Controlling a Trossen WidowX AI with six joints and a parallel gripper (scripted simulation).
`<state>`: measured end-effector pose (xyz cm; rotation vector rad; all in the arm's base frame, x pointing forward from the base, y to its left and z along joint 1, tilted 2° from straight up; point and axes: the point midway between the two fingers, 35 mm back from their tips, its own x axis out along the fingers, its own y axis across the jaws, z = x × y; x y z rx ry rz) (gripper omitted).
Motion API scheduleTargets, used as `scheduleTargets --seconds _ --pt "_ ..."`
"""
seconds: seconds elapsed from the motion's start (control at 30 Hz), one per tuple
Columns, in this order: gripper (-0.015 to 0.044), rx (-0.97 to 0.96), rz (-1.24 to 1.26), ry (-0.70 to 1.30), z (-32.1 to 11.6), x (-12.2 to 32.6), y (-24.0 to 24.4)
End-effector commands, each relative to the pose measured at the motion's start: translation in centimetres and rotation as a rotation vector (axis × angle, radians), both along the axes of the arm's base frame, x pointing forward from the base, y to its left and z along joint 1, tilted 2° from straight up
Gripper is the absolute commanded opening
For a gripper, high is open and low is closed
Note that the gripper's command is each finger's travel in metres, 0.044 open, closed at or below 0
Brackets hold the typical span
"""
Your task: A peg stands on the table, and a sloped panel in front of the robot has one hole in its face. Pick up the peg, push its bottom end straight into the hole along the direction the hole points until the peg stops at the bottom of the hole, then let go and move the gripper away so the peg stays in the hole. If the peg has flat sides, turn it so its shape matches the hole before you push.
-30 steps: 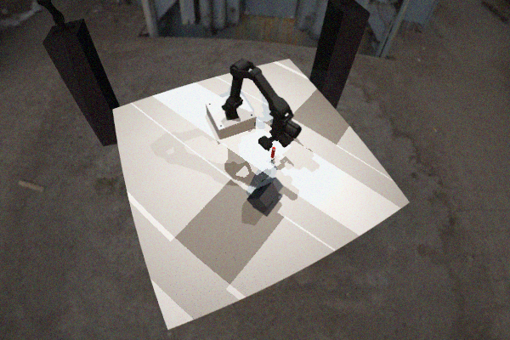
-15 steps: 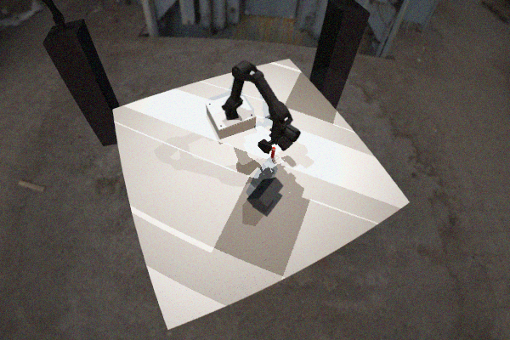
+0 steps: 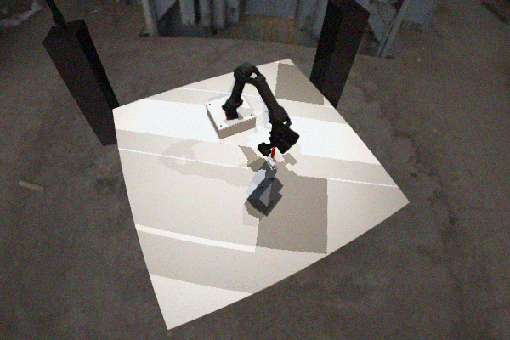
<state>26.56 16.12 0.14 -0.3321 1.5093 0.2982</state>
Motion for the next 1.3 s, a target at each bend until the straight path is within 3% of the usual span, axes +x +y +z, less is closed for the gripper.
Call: scheduleTargets --seconds 0.0,0.2,0.7,0.93,1.27 --pt "0.044 -0.009 0.002 0.006 -0.9 -0.2 -0.3" --pt "0.044 -0.009 0.002 0.006 -1.1 -0.2 -0.3" --pt "0.0046 -0.002 -0.002 0.004 -0.8 -0.1 -0.1" --pt "0.0 -0.002 -0.002 0.004 -0.8 -0.1 -0.1" --pt "0.0 -0.004 0.0 0.004 1.9 0.0 0.1"
